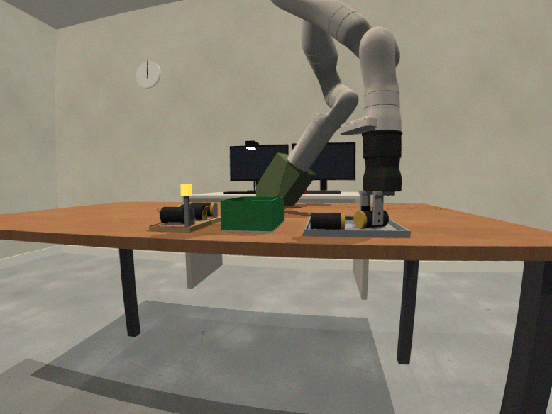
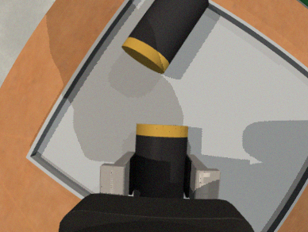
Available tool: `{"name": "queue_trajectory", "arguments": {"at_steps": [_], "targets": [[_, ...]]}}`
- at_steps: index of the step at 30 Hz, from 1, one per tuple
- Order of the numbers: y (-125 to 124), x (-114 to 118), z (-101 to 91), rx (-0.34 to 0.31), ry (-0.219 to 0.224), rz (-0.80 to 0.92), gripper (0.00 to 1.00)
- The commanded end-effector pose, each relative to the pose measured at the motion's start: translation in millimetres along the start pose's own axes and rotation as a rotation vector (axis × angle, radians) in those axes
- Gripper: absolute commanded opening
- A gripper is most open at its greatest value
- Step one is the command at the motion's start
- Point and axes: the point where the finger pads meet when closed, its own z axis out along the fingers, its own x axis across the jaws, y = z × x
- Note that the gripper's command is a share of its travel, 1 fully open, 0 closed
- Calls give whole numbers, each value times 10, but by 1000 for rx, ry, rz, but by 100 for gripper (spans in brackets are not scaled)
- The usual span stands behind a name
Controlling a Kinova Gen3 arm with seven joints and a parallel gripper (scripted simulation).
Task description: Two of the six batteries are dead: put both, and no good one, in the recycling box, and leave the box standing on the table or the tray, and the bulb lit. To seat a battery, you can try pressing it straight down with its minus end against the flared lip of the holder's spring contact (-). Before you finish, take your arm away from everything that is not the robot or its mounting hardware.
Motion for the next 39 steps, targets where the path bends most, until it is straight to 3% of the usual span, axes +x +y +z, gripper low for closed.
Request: {"name": "queue_trajectory", "arguments": {"at_steps": [1,14,21,27,39], "targets": [[-3,-4,-5,1,-1,0,57],[-3,-5,-24,1,-1,0,57],[-2,-4,-305,1,-1,0,57],[-2,-4,-437,1,-1,0,57],[-2,-4,-501,1,-1,0,57]]}}
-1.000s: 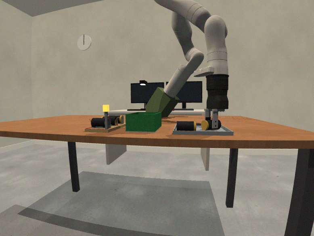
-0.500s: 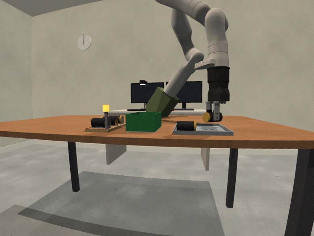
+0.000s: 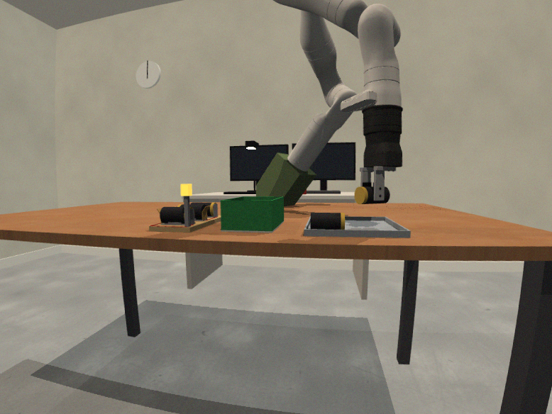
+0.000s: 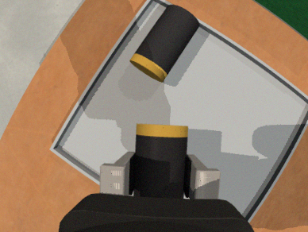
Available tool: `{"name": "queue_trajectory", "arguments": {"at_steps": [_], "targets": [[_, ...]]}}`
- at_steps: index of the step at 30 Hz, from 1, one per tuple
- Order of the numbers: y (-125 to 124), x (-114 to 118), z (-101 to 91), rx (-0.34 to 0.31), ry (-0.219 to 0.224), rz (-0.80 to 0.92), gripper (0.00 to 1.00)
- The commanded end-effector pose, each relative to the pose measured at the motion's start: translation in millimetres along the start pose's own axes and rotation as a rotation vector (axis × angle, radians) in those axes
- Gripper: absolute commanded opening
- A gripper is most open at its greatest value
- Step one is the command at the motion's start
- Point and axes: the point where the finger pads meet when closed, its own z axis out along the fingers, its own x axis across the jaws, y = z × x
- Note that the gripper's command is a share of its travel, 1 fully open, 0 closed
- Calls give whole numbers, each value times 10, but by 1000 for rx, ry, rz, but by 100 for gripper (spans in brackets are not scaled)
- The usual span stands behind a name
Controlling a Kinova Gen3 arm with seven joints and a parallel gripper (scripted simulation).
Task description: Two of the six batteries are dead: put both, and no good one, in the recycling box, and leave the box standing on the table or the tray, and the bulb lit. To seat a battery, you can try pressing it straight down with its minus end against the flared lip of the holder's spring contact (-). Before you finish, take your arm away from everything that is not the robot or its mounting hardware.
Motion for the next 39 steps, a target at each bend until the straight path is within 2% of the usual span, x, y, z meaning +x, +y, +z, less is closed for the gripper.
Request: {"name": "queue_trajectory", "arguments": {"at_steps": [1,5,16,22,35,39], "targets": [[-19,-9,-27,4,-4,2,57],[-19,-8,-180,4,-4,2,57],[-16,-6,-772,4,-4,2,57],[-16,-6,-842,4,-4,2,57],[-16,-5,-846,3,-4,27,57],[-16,-5,-846,3,-4,82,57]]}}
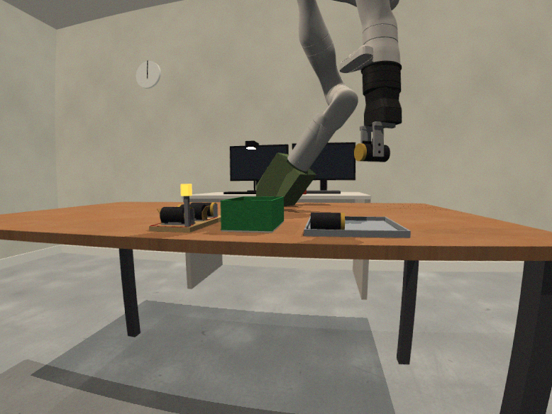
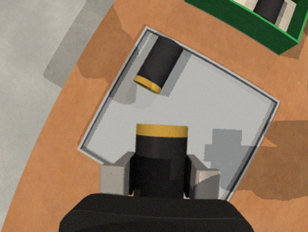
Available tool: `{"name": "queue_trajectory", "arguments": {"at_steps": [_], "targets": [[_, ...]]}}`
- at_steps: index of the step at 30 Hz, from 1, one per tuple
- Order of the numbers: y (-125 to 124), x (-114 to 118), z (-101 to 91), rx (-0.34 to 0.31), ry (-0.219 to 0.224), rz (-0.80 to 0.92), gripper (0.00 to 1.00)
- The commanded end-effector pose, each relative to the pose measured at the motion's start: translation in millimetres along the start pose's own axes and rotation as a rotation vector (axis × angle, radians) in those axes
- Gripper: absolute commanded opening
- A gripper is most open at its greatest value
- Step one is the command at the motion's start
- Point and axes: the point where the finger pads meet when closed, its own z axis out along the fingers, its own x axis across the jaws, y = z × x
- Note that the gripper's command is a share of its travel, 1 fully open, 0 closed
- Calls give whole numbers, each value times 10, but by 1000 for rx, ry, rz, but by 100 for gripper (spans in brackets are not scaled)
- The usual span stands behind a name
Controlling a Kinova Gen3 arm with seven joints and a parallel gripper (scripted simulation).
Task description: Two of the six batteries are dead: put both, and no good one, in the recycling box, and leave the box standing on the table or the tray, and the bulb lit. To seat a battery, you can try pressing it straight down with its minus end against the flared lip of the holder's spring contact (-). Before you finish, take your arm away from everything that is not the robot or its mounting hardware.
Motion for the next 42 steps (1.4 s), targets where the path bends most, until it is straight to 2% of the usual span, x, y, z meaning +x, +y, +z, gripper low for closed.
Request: {"name": "queue_trajectory", "arguments": {"at_steps": [1,11,21,38,42], "targets": [[-6,-10,-10,4,-2,34,57],[-6,-10,-10,4,-2,276,57],[-6,-9,-10,4,-3,425,57],[-9,-9,-10,4,-3,459,57],[-82,20,-11,4,-3,459,57]]}}
